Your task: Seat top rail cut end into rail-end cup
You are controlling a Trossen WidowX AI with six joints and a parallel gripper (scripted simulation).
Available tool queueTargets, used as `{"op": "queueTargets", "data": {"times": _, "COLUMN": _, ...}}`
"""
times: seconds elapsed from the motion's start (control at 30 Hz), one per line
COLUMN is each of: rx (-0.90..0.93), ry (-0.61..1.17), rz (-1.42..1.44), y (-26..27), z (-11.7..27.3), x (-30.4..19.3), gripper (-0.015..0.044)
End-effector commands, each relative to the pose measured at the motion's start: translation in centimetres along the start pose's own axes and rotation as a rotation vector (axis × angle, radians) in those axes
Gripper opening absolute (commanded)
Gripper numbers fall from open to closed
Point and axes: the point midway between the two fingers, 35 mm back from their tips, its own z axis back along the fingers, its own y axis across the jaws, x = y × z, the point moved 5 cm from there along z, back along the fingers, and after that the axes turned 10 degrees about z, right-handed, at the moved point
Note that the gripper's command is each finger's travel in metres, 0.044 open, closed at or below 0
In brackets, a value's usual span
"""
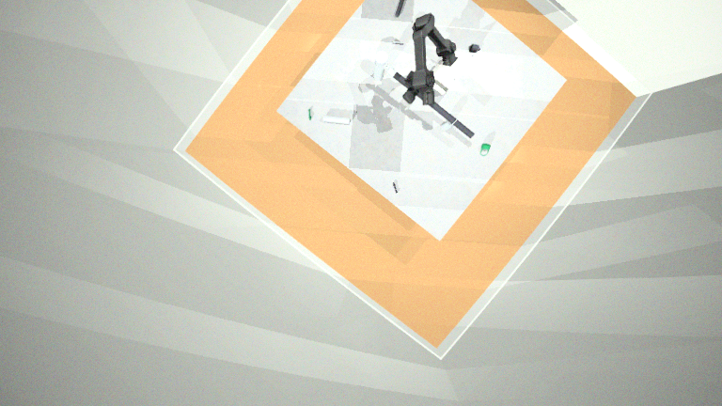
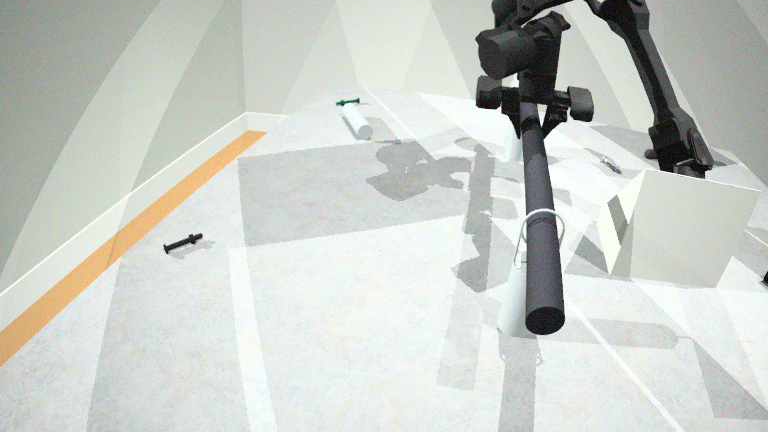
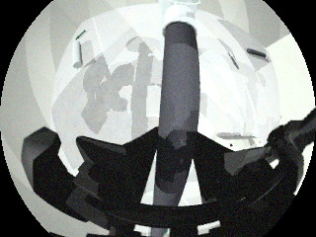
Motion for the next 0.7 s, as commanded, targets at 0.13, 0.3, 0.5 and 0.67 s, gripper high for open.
{"op": "queueTargets", "data": {"times": 0.13, "rx": 0.003, "ry": -0.003, "rz": -0.001, "y": -0.06, "z": 0.00, "x": 0.42, "gripper": 0.0000}}
{"op": "queueTargets", "data": {"times": 0.3, "rx": 0.003, "ry": -0.003, "rz": -0.001, "y": -0.06, "z": -0.02, "x": 0.60, "gripper": 0.0000}}
{"op": "queueTargets", "data": {"times": 0.5, "rx": 0.003, "ry": -0.003, "rz": 0.000, "y": -0.08, "z": -0.04, "x": 0.81, "gripper": 0.0000}}
{"op": "queueTargets", "data": {"times": 0.67, "rx": 0.004, "ry": -0.003, "rz": 0.000, "y": -0.11, "z": -0.05, "x": 0.99, "gripper": 0.0000}}
